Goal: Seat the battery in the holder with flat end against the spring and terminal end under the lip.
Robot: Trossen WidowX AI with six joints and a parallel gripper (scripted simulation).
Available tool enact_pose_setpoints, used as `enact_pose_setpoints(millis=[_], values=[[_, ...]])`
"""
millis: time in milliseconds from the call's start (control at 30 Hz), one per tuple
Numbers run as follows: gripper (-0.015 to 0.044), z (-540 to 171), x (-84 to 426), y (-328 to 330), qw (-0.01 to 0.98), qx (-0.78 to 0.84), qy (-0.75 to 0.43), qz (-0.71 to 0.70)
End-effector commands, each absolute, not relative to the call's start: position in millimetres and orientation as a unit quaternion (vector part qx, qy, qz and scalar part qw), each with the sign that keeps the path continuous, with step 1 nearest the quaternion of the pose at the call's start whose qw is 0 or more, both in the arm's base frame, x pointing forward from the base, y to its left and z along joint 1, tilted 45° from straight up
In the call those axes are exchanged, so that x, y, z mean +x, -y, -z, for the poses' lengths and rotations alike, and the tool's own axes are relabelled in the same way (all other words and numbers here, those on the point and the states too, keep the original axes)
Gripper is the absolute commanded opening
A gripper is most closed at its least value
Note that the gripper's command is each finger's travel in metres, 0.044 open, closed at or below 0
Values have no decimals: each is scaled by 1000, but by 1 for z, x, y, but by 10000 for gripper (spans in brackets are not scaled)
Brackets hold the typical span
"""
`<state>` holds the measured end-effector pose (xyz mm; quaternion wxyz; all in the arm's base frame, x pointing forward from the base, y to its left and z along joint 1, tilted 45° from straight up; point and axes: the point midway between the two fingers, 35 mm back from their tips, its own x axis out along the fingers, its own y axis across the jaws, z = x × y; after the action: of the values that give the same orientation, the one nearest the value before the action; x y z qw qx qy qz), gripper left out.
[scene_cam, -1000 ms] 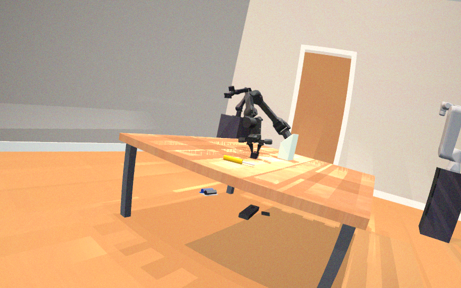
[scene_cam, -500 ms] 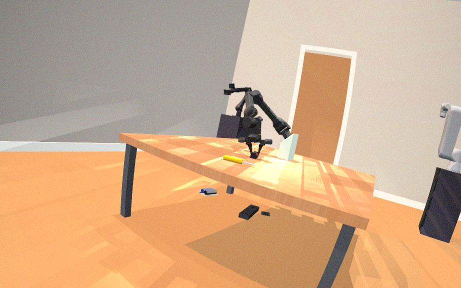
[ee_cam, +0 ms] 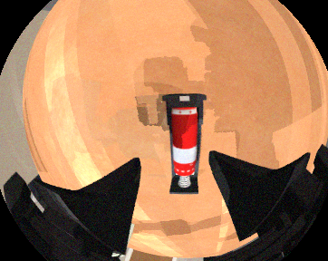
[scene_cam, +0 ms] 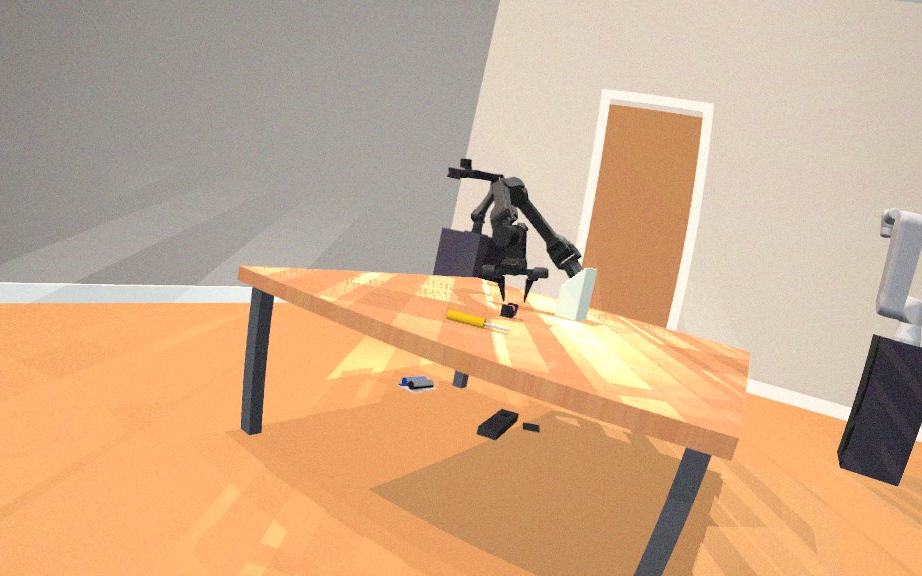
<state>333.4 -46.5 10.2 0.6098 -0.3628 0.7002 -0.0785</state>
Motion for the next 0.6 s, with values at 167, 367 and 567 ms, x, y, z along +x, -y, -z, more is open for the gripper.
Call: enact_pose_setpoints(millis=[167, 367, 567], values=[[440, -48, 331, 6, 623, -361, -690, 78], [440, -48, 331, 6, 623, -361, -690, 78], [440, -48, 331, 6, 623, -361, -690, 78]])
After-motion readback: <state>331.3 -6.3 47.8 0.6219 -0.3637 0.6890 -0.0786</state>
